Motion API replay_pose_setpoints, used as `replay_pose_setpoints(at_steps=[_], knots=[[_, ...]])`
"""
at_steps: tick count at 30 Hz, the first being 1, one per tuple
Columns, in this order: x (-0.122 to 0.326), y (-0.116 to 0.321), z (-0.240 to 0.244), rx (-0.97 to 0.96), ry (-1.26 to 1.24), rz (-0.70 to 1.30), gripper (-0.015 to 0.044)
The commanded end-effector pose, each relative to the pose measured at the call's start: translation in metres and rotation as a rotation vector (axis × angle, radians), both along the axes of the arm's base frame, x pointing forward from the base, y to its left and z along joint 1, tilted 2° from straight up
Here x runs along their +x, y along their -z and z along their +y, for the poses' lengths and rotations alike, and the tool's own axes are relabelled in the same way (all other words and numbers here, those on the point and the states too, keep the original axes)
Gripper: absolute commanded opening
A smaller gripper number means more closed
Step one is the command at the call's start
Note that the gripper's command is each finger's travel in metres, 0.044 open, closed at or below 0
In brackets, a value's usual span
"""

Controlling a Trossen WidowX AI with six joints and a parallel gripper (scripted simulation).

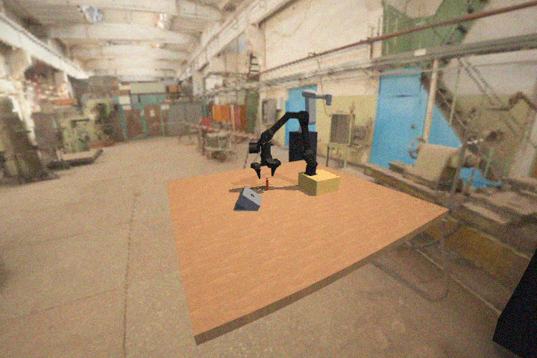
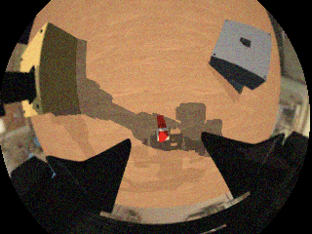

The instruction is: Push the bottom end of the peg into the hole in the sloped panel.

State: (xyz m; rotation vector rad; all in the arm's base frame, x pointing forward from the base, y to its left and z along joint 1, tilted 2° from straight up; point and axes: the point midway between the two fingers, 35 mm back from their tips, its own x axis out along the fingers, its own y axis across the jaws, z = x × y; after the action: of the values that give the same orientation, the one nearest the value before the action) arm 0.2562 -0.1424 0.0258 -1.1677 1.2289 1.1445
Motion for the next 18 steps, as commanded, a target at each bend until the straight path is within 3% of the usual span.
replay_pose_setpoints(at_steps=[1, 18], knots=[[-0.002, 0.01, 0.002, 0.008, -0.007, 0.006, 0.044], [-0.003, 0.037, 0.002, 0.008, -0.007, 0.006, 0.044]])
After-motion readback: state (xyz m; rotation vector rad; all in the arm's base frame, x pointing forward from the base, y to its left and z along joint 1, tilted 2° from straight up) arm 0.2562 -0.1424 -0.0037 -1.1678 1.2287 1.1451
